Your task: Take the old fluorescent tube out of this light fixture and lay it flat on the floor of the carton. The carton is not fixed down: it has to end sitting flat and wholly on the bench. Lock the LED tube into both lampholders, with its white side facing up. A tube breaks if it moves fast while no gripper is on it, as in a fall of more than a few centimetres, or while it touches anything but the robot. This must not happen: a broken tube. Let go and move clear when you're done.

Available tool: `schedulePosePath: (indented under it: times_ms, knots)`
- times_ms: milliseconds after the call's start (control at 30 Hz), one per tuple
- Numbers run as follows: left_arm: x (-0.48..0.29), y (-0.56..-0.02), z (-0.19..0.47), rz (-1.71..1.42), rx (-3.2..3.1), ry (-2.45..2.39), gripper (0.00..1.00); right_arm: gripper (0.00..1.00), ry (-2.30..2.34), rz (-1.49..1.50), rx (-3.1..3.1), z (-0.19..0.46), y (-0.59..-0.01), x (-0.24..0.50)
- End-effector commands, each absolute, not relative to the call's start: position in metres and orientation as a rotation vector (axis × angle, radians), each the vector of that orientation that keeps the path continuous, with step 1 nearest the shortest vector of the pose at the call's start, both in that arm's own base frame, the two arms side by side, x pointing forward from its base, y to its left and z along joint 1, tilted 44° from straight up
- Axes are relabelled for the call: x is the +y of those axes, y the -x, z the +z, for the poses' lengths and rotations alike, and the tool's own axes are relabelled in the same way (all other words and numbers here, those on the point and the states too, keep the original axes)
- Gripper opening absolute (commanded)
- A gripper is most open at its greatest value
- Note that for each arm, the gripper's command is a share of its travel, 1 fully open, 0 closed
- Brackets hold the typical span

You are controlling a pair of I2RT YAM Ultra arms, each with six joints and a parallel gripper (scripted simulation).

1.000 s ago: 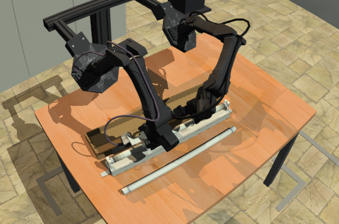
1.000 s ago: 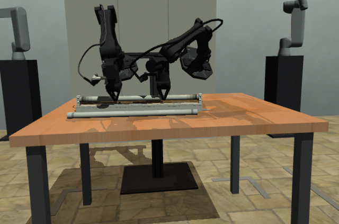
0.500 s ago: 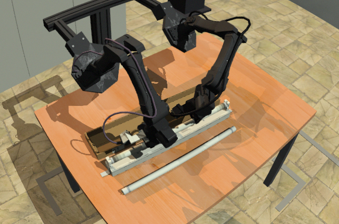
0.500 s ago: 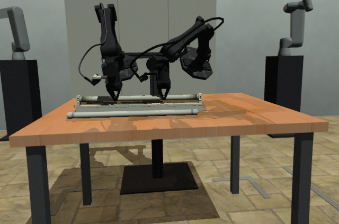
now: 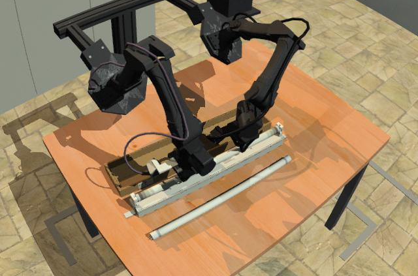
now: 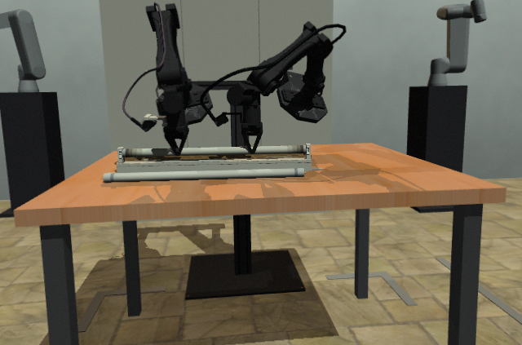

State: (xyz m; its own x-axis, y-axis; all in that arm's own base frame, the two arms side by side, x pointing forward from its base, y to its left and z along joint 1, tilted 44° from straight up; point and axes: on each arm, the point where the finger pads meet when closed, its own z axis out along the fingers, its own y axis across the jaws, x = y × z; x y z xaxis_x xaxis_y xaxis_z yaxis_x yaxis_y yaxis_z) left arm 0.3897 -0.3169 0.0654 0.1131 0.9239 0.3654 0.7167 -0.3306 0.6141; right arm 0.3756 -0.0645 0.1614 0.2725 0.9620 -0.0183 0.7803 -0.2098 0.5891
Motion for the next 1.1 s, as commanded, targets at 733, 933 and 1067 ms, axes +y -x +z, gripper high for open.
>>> schedulePosePath:
  times_ms: [733, 933, 1067]
  knots:
    - [-0.325, -0.372, 0.068, 1.12, 1.406, -2.039, 0.11, 0.11, -1.927, 0.566, 1.473, 0.159, -0.363, -0.065]
    - [-0.329, -0.377, 0.075, 1.164, 1.345, -1.953, 0.11, 0.11, -1.85, 0.629, 1.422, 0.167, -0.37, -0.064]
    - [-0.33, -0.376, 0.075, 1.184, 1.306, -1.924, 0.11, 0.11, -1.819, 0.653, 1.399, 0.166, -0.369, -0.064]
